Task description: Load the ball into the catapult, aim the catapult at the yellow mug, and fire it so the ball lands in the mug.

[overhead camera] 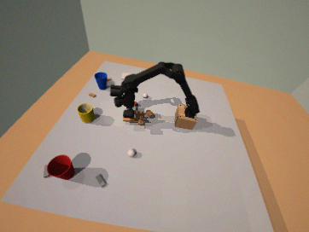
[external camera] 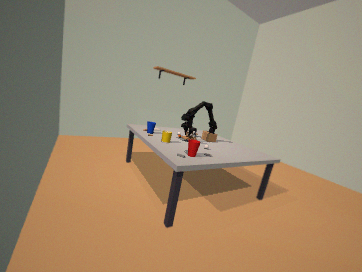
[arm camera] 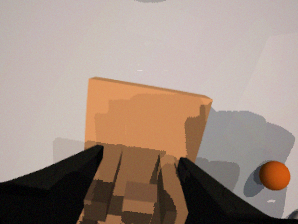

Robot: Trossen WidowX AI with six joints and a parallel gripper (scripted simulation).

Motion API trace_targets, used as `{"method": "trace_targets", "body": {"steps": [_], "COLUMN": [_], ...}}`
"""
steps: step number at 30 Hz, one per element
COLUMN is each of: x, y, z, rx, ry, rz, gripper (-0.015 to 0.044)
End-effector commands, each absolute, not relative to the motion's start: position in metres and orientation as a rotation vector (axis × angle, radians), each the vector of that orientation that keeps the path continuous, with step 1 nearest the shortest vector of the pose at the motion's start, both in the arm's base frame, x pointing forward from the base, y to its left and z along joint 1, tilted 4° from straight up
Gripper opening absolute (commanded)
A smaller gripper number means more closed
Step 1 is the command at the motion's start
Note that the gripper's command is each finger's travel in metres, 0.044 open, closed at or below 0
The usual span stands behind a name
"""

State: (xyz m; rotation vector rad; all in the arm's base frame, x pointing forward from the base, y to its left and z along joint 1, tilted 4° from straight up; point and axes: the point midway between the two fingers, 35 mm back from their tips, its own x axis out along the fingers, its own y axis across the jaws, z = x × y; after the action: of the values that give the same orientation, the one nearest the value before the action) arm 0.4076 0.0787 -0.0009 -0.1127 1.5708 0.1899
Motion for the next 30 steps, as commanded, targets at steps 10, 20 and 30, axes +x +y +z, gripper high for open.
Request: {"method": "trace_targets", "body": {"steps": [10,20,30], "x": [0.408,0.407,0.407], "y": [0.081,0.08,0.08], "z": [-0.02,-0.03,-0.03], "rx": [-0.112,-0.116,-0.116], "ry": [1.563,1.571,1.571], "rz": [0.199,0.193,0.193], "gripper": [0.0,0.0,0.0157]}}
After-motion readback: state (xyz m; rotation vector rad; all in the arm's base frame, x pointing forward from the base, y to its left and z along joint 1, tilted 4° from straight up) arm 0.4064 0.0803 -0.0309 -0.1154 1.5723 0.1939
